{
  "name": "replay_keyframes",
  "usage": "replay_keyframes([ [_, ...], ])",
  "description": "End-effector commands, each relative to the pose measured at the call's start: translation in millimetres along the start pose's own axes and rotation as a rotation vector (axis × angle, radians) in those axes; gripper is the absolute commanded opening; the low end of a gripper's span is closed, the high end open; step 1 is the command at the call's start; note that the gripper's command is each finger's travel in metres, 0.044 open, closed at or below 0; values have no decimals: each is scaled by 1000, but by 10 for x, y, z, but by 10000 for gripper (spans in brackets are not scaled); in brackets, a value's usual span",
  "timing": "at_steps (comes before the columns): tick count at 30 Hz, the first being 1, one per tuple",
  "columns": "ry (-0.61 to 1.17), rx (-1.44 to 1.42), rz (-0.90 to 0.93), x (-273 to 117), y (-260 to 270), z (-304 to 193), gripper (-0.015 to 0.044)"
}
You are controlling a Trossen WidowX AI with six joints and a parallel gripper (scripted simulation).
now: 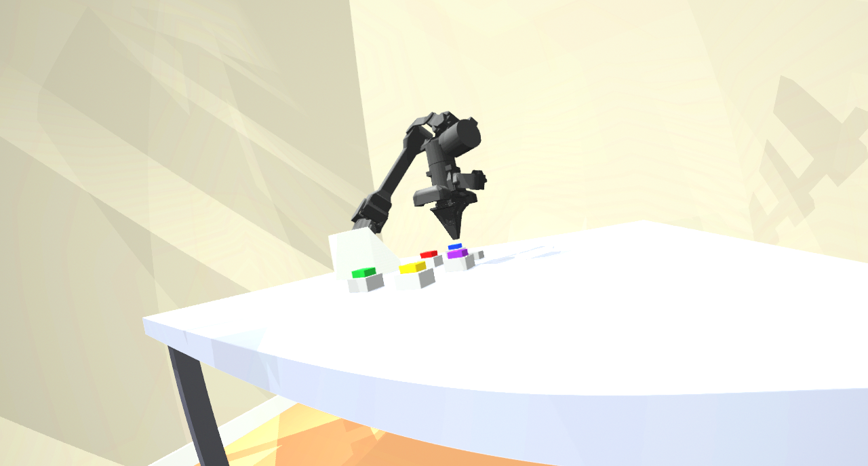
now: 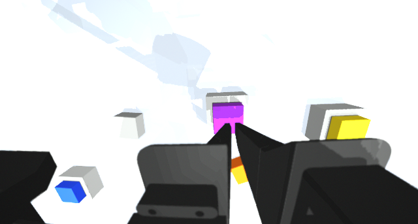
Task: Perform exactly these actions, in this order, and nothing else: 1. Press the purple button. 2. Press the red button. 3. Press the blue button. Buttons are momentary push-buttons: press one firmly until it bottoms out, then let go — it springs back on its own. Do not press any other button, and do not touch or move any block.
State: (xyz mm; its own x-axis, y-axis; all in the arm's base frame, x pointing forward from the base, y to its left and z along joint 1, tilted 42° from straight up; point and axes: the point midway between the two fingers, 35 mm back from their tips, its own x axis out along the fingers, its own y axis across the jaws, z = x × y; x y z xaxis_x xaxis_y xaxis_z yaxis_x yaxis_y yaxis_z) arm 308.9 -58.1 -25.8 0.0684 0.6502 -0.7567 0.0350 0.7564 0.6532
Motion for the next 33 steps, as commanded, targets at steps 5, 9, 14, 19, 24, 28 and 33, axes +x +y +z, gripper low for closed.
replay_keyframes([
  [5,7,8,9,157,9,-21,20],
  [9,7,8,9,221,11,-22,20],
  [14,7,8,10,298,14,-26,20],
  [19,7,8,10,308,14,-27,20],
  [24,7,8,10,308,14,-27,20],
  [28,7,8,10,308,14,-27,20],
  [33,7,8,10,308,14,-27,20],
])
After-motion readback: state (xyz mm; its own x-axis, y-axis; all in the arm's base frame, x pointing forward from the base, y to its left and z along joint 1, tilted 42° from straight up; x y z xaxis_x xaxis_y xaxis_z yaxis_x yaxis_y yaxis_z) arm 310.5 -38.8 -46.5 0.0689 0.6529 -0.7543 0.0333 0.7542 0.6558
